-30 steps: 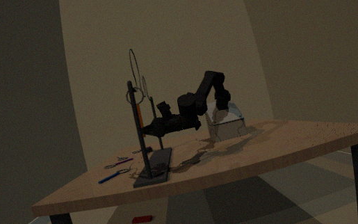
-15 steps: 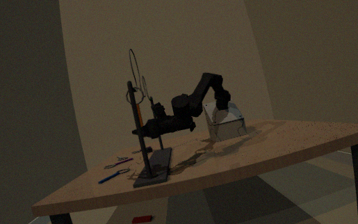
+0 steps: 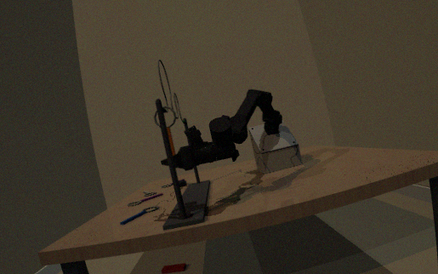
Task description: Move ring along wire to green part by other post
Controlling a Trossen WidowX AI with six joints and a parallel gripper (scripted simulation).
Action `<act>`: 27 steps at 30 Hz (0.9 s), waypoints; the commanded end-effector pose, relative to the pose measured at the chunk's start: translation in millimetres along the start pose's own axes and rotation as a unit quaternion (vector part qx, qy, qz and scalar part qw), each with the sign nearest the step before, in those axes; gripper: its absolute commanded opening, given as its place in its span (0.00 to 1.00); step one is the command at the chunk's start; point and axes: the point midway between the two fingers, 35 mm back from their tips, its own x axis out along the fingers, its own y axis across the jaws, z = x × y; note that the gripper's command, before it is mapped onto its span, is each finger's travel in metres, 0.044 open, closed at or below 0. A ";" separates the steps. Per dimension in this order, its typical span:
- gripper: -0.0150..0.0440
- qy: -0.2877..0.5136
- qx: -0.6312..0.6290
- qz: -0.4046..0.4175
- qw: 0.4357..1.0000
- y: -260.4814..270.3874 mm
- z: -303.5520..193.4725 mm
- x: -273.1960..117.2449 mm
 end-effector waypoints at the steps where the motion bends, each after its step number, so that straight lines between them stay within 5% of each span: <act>1: 0.53 0.003 -0.005 0.000 1.000 -0.8 -3.2 0.9; 19: 0.53 0.003 -0.005 0.000 1.000 -0.8 -3.2 0.9; 27: 0.17 0.000 0.000 0.000 1.000 0.0 -0.3 0.1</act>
